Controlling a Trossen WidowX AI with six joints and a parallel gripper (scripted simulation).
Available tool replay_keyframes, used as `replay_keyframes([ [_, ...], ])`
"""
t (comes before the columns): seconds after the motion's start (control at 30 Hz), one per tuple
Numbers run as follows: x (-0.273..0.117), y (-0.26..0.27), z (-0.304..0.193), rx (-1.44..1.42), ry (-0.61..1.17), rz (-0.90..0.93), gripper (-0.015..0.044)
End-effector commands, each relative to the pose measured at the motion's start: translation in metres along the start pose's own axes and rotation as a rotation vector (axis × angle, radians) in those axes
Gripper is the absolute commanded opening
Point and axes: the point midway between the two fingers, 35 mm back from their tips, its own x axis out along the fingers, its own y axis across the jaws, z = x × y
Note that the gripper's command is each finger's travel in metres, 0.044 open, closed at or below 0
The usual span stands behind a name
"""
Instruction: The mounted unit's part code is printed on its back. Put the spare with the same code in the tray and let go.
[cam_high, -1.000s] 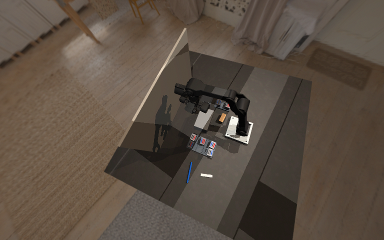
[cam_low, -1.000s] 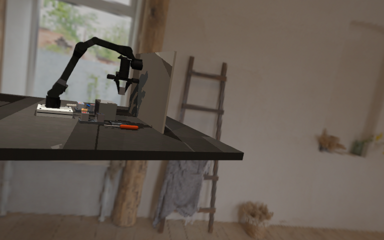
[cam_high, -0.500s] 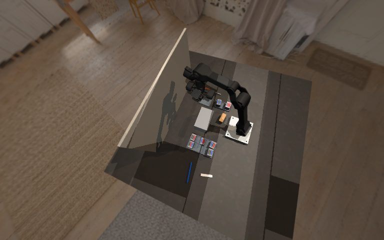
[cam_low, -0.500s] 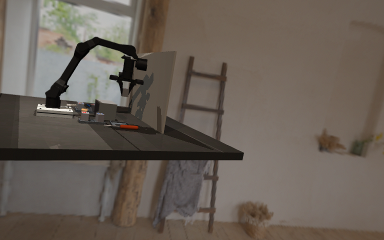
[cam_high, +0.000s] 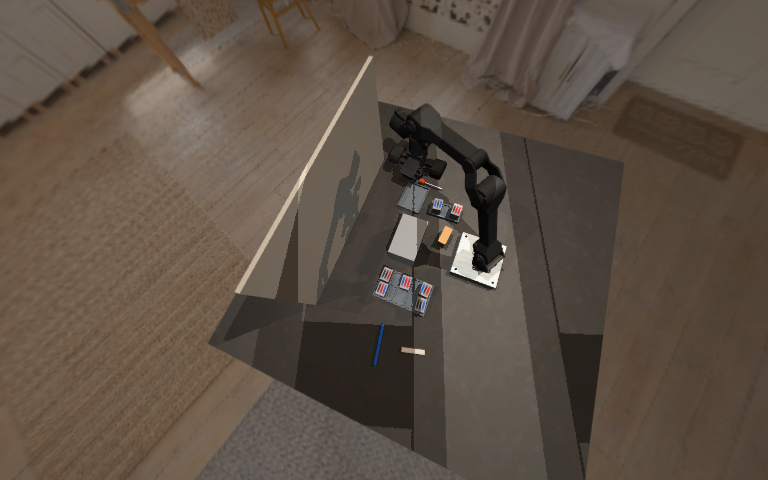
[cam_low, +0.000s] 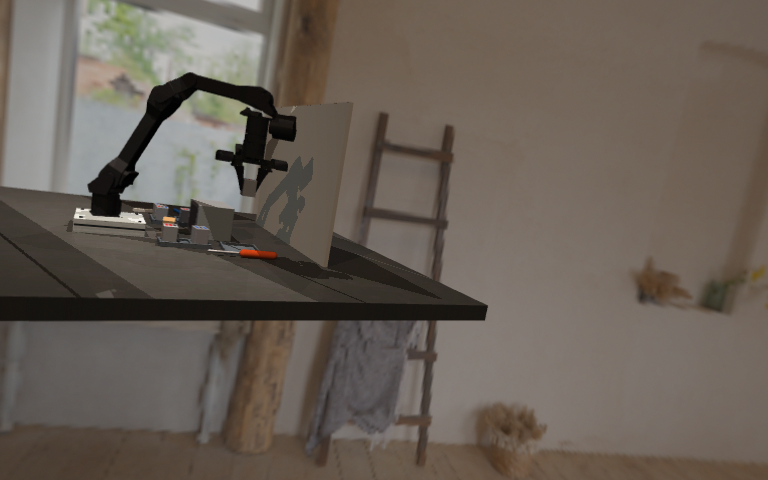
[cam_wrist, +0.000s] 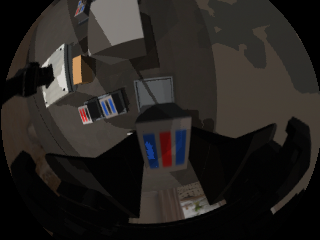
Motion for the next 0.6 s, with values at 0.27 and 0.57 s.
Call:
replay_keyframes([
  [0.27, 0.003, -0.001, -0.003, -0.014, 0.001, -0.005, 0.0000],
  [0.57, 0.010, -0.003, -0.003, -0.014, 0.001, -0.005, 0.0000],
])
